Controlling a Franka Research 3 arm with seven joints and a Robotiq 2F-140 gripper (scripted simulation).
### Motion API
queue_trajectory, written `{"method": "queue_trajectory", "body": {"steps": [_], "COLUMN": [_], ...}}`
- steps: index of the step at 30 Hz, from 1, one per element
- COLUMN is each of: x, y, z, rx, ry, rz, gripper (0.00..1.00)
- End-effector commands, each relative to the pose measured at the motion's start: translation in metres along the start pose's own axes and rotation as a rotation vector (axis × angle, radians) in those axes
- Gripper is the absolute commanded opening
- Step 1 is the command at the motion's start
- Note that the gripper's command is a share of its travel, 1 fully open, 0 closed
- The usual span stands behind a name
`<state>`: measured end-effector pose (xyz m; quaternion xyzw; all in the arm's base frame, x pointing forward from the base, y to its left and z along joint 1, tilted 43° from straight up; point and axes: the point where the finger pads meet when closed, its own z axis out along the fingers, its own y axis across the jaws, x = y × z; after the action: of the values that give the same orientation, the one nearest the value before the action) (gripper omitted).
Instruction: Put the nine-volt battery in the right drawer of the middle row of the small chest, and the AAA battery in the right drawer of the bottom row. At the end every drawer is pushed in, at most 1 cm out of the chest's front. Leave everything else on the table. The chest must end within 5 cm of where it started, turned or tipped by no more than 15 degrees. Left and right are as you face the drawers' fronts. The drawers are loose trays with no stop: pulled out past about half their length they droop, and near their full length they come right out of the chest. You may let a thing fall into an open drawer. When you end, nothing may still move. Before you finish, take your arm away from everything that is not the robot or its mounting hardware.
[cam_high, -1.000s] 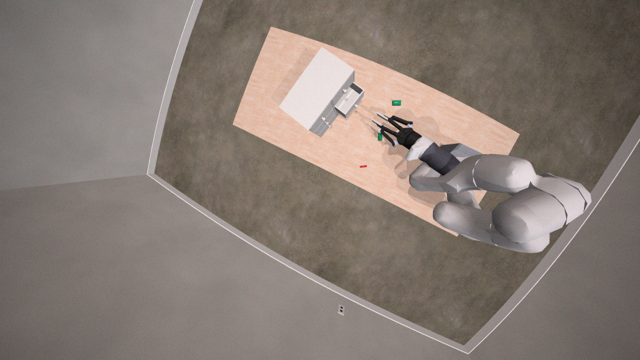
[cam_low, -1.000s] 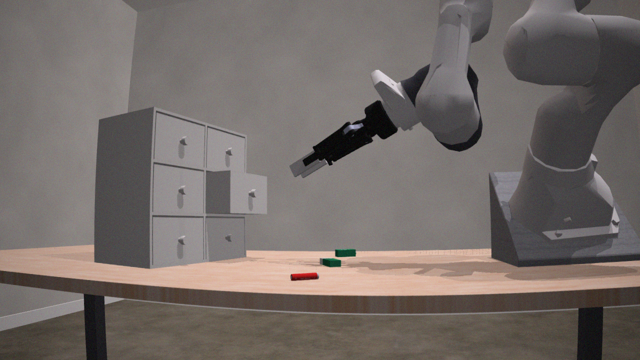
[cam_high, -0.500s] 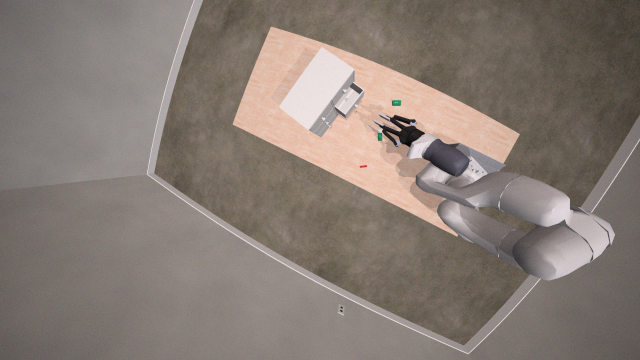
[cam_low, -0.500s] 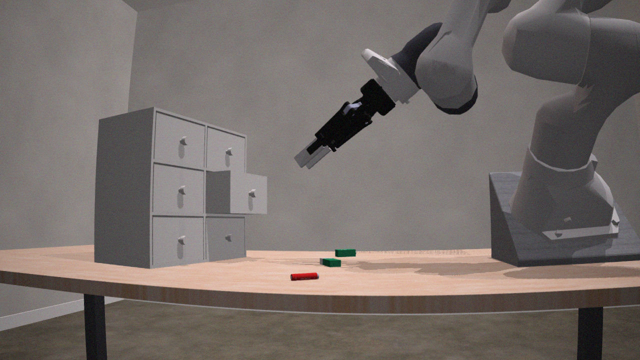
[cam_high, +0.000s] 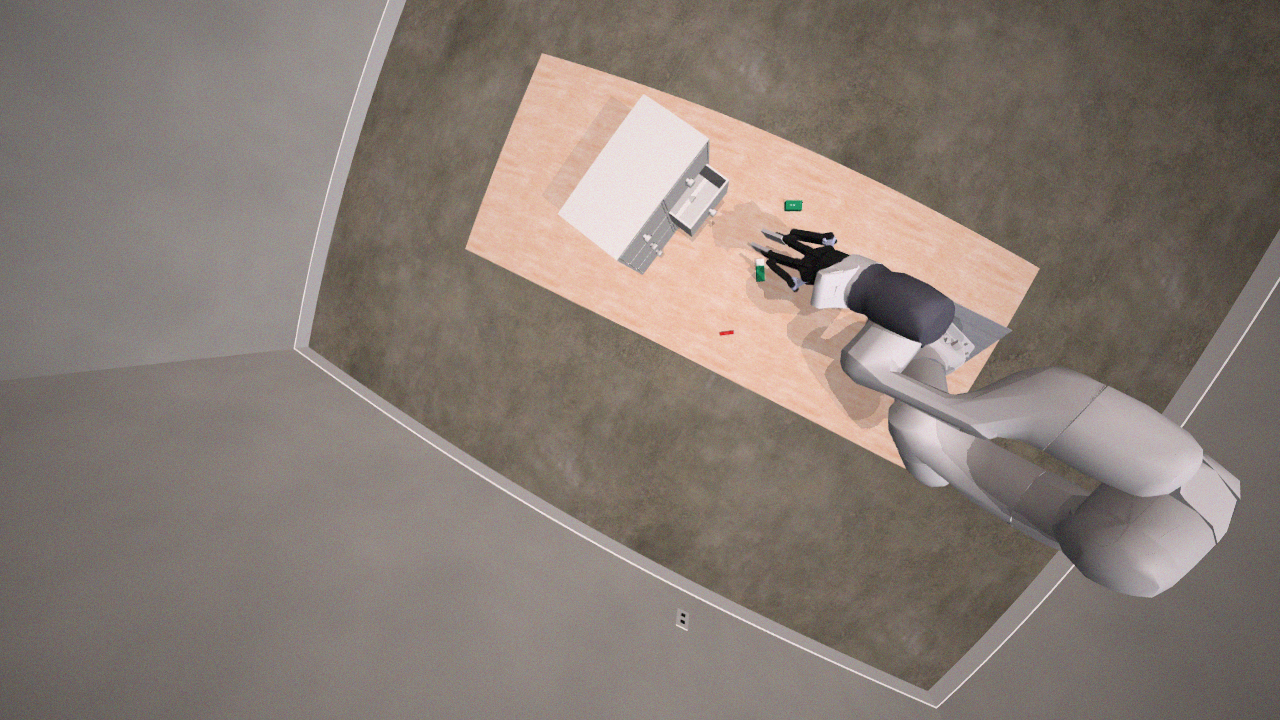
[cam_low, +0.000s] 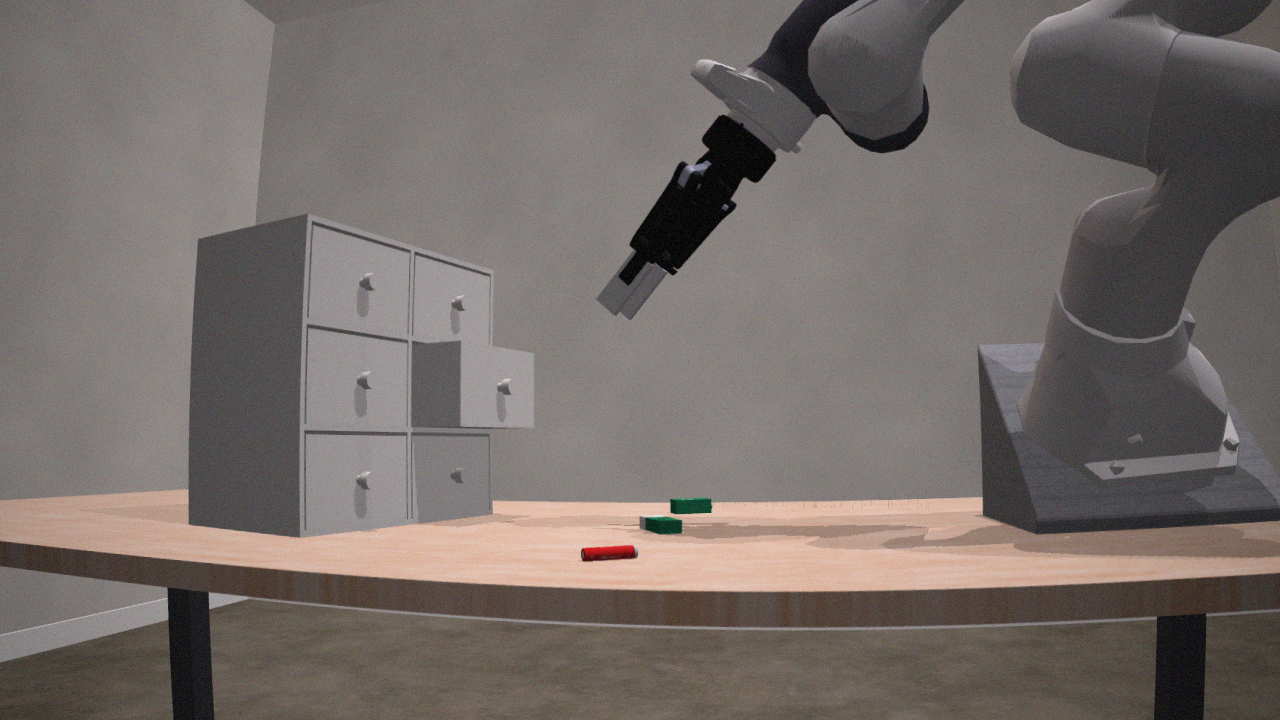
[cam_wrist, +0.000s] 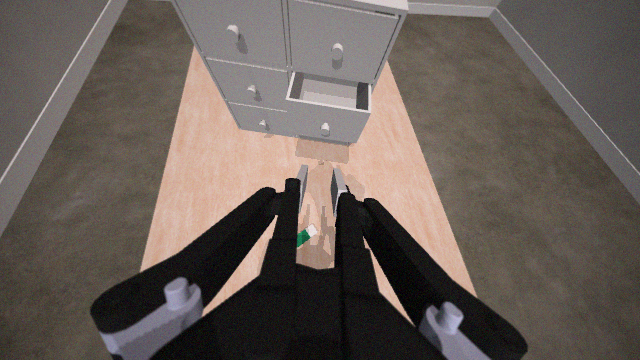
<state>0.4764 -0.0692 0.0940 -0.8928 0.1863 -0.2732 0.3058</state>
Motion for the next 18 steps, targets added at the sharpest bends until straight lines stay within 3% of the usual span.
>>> {"method": "queue_trajectory", "body": {"steps": [1,2,16,18], "x": [-0.032,-0.032,-0.034,-0.034], "y": [0.0,0.0,0.0,0.0], "z": [0.0,0.0,-0.042,-0.044], "rx": [0.001,0.001,0.006,0.006], "ry": [-0.153,-0.153,-0.512,-0.535], "rz": [0.028,0.028,0.028,0.028], "gripper": [0.2,0.2,0.2,0.2]}}
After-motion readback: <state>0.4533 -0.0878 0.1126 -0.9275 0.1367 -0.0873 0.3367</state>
